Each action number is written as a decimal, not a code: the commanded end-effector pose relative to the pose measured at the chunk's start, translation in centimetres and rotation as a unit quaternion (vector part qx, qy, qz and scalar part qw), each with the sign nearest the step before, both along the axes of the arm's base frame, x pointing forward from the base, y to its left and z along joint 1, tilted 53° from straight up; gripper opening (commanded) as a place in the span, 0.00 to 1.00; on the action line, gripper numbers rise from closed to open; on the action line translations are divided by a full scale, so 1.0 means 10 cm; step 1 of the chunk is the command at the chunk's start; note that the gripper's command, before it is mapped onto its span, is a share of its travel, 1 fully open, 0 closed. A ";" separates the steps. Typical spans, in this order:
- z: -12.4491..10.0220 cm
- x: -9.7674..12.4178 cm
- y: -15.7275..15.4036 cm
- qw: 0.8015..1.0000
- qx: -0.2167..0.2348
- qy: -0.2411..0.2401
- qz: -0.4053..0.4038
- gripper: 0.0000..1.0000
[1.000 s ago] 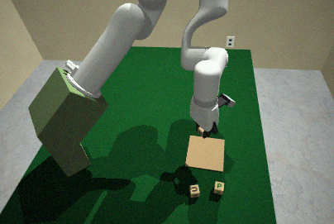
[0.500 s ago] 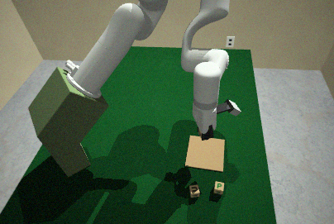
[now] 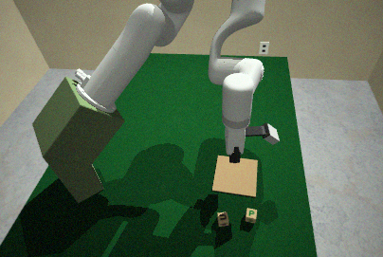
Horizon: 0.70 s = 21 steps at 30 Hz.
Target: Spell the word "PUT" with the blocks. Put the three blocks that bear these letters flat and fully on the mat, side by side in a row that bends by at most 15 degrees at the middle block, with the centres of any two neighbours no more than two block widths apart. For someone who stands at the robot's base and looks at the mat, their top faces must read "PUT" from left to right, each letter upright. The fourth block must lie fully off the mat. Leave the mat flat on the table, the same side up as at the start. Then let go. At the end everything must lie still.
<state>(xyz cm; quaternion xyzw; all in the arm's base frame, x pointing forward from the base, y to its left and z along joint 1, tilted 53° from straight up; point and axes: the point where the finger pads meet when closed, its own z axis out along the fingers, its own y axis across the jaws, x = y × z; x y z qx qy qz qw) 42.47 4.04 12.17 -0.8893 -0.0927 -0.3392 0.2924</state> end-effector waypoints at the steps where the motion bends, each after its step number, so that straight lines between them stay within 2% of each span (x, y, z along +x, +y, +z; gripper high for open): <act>1: -0.01 0.02 -0.03 0.998 0.030 0.038 -0.033 0.27; 17: -0.05 0.06 -0.11 0.971 0.128 0.142 -0.141 0.27; 19: -0.05 0.06 -0.11 0.971 0.128 0.142 -0.141 0.27; 21: -0.06 0.07 -0.13 0.961 0.150 0.165 -0.165 0.27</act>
